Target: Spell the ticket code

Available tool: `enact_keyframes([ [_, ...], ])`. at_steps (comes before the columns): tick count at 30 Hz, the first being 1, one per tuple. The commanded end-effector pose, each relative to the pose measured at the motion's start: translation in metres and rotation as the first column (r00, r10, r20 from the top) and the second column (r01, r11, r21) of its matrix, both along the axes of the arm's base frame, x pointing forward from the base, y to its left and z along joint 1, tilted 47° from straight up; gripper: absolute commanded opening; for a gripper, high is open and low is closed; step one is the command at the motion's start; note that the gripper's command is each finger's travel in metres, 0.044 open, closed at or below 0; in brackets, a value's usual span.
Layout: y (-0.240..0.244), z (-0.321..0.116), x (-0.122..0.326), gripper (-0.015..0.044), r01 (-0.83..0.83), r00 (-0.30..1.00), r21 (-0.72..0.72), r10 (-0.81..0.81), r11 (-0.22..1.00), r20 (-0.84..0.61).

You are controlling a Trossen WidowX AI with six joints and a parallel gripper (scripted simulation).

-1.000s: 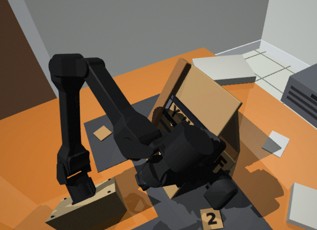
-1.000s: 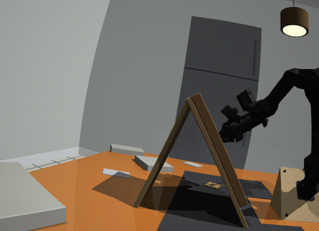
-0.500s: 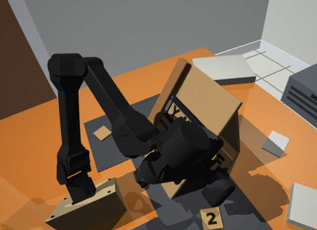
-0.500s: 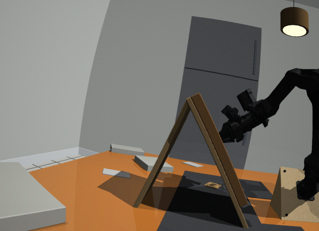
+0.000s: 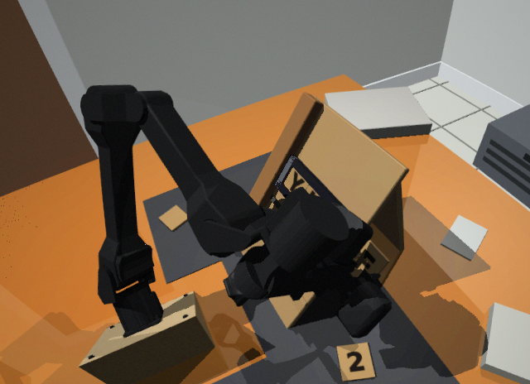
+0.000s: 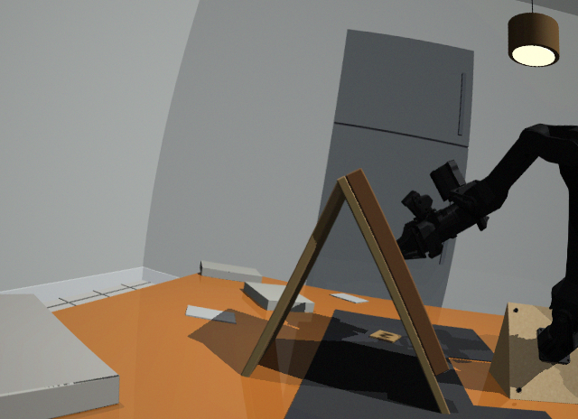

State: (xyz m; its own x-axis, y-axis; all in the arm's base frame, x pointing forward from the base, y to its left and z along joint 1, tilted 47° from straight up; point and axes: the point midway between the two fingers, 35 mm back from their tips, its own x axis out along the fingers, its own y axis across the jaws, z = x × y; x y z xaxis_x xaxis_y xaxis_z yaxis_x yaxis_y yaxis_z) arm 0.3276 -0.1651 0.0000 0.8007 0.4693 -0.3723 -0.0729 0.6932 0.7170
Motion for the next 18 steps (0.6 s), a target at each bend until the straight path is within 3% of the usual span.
enact_keyframes([
  [1, 0.0015, 0.0019, -0.0004, 0.0000, 0.004, 1.000, 0.000, -0.004, 1.000, -0.003],
  [18, 0.0073, 0.0080, -0.0009, 0.0000, 0.004, 1.000, 0.001, -0.004, 1.000, -0.003],
])
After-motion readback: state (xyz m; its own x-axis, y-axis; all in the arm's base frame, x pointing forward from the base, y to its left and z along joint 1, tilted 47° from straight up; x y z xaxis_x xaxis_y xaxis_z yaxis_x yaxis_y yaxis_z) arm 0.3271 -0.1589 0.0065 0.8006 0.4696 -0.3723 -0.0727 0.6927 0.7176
